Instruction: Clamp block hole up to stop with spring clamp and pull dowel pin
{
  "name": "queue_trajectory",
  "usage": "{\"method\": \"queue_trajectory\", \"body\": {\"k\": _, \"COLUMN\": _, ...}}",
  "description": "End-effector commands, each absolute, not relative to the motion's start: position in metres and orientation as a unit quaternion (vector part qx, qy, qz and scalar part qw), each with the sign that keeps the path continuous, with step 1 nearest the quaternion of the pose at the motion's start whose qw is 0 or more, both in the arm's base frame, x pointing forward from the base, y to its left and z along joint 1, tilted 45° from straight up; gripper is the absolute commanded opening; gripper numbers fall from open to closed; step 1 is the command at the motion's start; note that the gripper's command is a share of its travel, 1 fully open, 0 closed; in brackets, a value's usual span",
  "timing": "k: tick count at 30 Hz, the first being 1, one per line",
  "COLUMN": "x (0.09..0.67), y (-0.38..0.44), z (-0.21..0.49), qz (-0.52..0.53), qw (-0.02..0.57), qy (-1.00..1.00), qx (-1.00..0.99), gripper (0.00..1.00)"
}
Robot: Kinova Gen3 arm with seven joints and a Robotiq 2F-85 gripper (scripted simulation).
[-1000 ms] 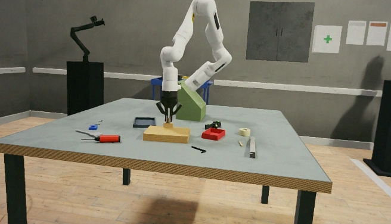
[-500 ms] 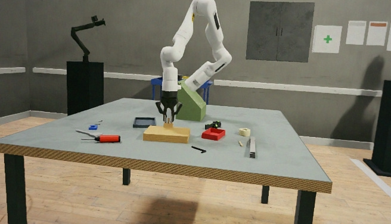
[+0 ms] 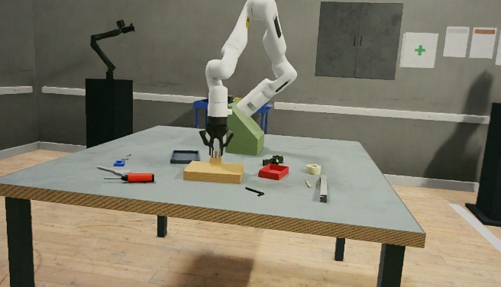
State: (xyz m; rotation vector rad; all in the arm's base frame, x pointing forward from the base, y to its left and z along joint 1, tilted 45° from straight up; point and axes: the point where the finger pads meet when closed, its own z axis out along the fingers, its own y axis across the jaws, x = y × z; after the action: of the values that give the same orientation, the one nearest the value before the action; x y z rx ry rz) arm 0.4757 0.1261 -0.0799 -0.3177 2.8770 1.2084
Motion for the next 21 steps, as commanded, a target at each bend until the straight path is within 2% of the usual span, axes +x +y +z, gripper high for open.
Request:
{"method": "queue_trajectory", "body": {"k": 1, "x": 0.4764, "y": 0.1252, "z": -0.0794, "qz": 0.385, "qw": 0.003, "qy": 0.917, "qx": -0.101, "gripper": 0.34}}
{"method": "queue_trajectory", "body": {"k": 21, "x": 0.4766, "y": 0.1230, "z": -0.0773, "qz": 0.385, "qw": 0.003, "qy": 0.917, "qx": -0.101, "gripper": 0.34}}
